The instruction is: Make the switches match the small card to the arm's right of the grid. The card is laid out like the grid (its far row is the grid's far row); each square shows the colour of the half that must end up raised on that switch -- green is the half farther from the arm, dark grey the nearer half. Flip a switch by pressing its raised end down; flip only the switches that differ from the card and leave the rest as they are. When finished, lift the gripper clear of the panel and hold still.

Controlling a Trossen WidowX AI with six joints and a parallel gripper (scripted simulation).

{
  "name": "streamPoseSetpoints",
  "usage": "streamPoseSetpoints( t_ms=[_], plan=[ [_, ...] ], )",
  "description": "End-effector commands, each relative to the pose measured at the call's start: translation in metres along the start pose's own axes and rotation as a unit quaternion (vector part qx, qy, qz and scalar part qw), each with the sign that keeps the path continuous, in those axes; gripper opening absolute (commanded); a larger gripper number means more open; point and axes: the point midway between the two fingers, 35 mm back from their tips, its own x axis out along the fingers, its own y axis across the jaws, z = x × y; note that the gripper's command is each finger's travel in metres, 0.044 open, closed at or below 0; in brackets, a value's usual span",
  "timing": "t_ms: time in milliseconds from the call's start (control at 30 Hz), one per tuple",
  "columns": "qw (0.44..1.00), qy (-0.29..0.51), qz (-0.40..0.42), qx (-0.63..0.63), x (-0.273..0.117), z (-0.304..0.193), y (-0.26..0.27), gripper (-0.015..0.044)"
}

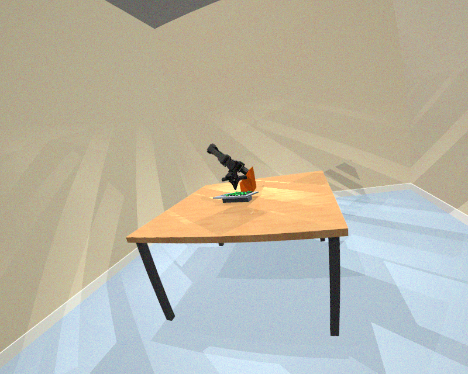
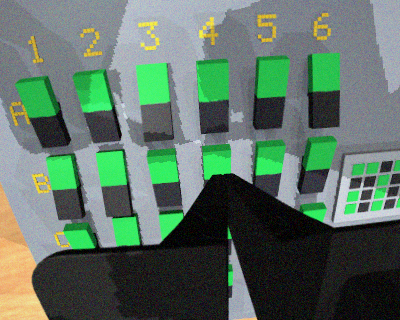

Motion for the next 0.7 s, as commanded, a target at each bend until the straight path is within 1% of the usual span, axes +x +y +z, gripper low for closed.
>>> streamPoseSetpoints(
  t_ms=[0, 433, 667],
  plan=[
    [1.0, 0.004, -0.002, -0.004, 0.01, -0.003, -0.001, 0.0],
    [1.0, 0.004, -0.002, -0.004, 0.024, -0.003, -0.001, 0.0],
    [1.0, 0.004, -0.002, -0.004, 0.024, -0.003, -0.001, 0.0]
  ],
)
